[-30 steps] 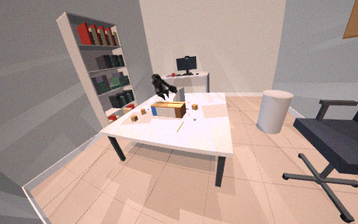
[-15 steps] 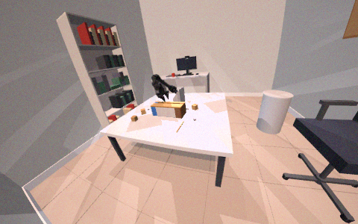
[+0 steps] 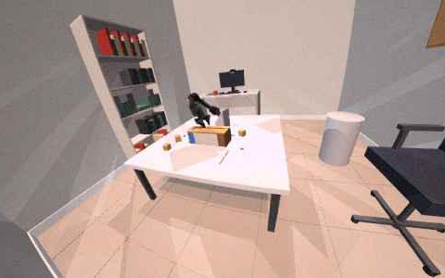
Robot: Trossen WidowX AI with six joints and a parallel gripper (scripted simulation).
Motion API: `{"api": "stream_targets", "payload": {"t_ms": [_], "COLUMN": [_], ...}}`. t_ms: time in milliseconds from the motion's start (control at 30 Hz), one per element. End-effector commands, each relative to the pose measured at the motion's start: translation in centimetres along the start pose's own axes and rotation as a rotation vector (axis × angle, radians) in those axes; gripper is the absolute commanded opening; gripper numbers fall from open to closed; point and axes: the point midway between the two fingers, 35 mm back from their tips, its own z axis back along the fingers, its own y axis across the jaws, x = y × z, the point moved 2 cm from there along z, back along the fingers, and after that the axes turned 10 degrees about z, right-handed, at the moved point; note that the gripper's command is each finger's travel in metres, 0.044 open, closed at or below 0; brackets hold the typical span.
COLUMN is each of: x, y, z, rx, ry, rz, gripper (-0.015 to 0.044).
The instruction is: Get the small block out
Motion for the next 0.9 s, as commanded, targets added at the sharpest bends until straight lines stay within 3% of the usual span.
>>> {"api": "stream_targets", "payload": {"t_ms": [0,533,867], "x": [0.4,1.6,-0.2], "y": [-0.1,-0.4,0.0], "z": [-0.7,-2.9,-3.1], "rx": [-0.001,-0.002,-0.001], "ry": [-0.007,-0.01,-0.003], "rz": [0.004,0.003,-0.001], "gripper": [0.04,0.04,0.04]}}
